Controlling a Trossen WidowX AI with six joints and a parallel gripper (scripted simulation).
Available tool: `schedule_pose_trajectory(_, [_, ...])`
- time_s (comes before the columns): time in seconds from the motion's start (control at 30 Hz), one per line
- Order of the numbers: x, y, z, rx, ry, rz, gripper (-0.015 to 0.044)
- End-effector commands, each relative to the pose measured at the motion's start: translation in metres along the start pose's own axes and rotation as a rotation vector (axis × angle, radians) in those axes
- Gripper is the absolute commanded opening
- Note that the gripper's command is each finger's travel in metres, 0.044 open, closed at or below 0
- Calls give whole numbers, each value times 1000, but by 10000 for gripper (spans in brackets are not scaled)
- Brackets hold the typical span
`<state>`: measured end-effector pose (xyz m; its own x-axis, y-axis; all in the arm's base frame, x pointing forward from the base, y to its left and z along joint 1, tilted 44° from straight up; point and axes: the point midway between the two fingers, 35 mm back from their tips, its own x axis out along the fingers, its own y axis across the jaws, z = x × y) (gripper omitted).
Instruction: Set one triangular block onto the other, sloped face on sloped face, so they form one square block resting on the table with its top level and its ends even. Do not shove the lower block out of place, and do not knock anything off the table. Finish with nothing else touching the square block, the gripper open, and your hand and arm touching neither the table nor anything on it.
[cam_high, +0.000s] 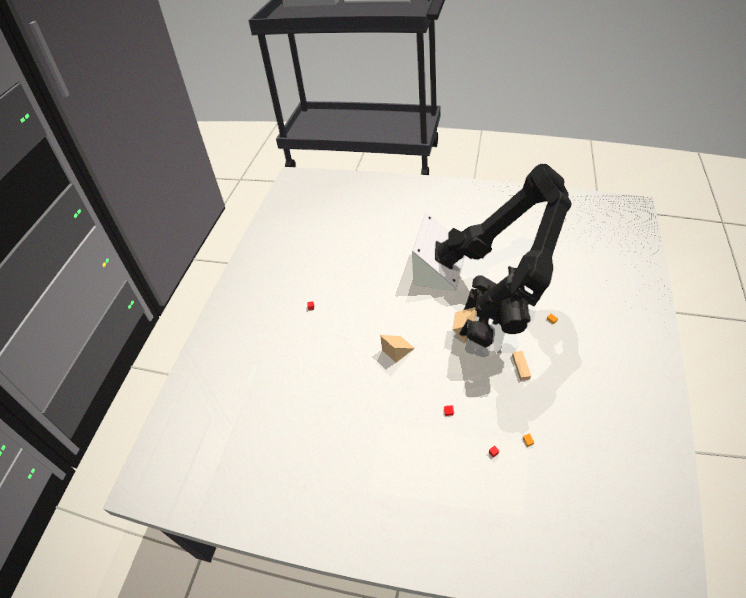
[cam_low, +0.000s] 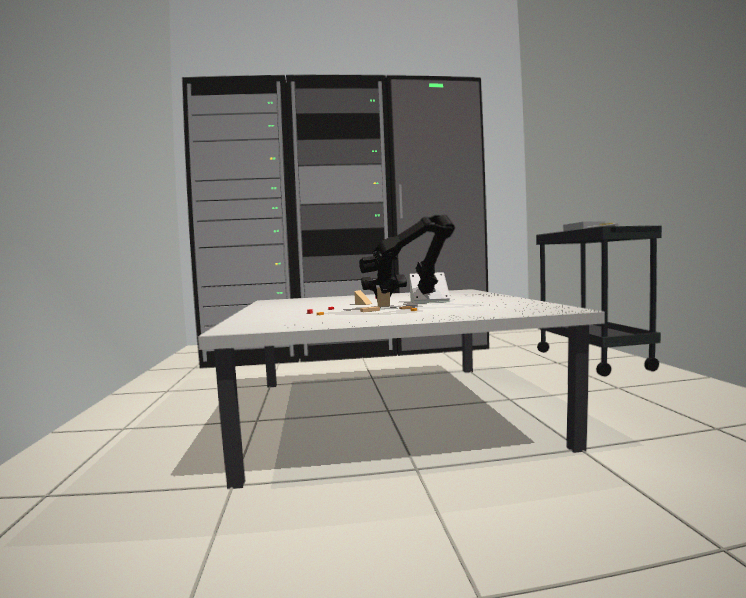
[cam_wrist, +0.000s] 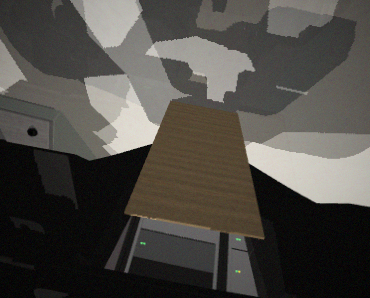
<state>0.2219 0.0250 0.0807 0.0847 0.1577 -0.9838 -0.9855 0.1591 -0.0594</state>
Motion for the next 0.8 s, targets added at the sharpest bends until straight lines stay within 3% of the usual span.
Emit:
schedule_pose_trajectory(0.0, [-6, -2, 7, 5, 109, -14, 0])
schedule_pose_trajectory(0.23, [-10, -2, 19, 8, 288, -13, 0])
schedule_pose_trajectory(0.27, [-6, 1, 14, 2, 202, 0, 26])
schedule_pose_trajectory(0.77, [-6, 1, 14, 2, 202, 0, 420])
